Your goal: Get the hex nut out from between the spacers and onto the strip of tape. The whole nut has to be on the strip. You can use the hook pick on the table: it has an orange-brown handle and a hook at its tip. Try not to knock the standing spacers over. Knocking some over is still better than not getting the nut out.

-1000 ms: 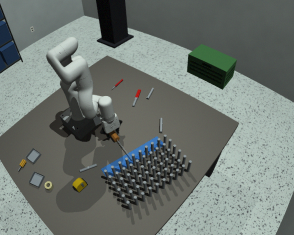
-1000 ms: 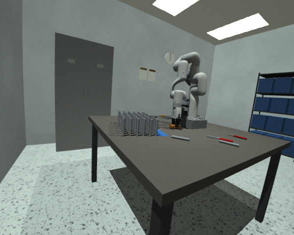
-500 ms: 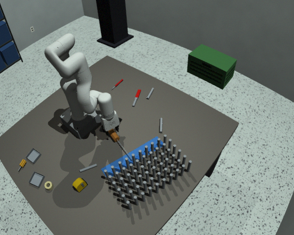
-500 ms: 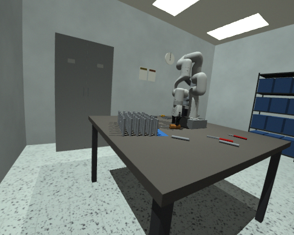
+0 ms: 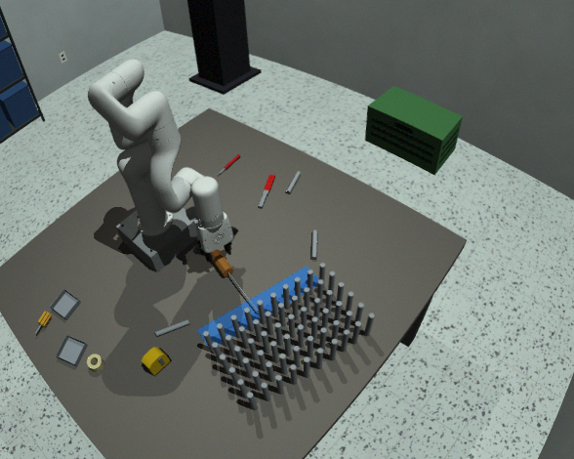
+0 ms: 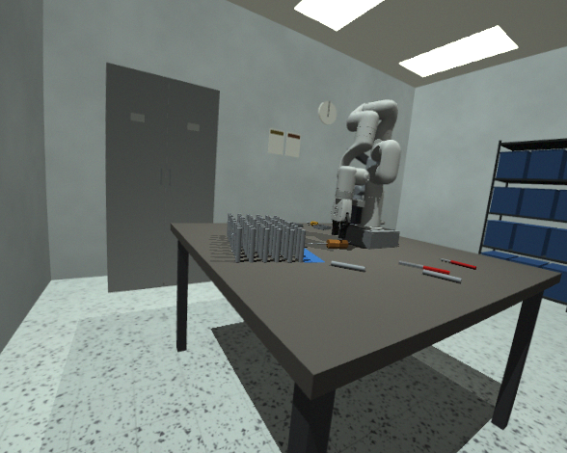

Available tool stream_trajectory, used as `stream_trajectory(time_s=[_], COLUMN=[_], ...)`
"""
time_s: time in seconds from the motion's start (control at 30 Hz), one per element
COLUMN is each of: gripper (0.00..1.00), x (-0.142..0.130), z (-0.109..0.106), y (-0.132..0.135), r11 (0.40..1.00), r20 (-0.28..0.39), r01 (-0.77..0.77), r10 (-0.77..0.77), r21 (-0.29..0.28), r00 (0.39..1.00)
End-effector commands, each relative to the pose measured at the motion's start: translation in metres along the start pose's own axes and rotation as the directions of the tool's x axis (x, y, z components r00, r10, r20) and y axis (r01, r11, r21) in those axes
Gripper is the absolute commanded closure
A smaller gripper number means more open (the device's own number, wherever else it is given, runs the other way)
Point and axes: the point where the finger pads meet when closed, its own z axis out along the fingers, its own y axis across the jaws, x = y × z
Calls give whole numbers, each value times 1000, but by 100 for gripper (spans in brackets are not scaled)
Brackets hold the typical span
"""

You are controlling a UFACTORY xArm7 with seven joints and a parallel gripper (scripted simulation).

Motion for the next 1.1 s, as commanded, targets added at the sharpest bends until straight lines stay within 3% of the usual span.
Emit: stream_trajectory(time_s=[0.0,0.33,1.07], gripper=[35,35,35], x=[-2,-3,-3], z=[-10,-44,-57], y=[0,-1,-1], r11=[1000,1000,1000], r20=[-24,-24,-24], r01=[2,3,3], r10=[-3,-3,-3], r21=[-30,-31,-31], r00=[1000,1000,1000])
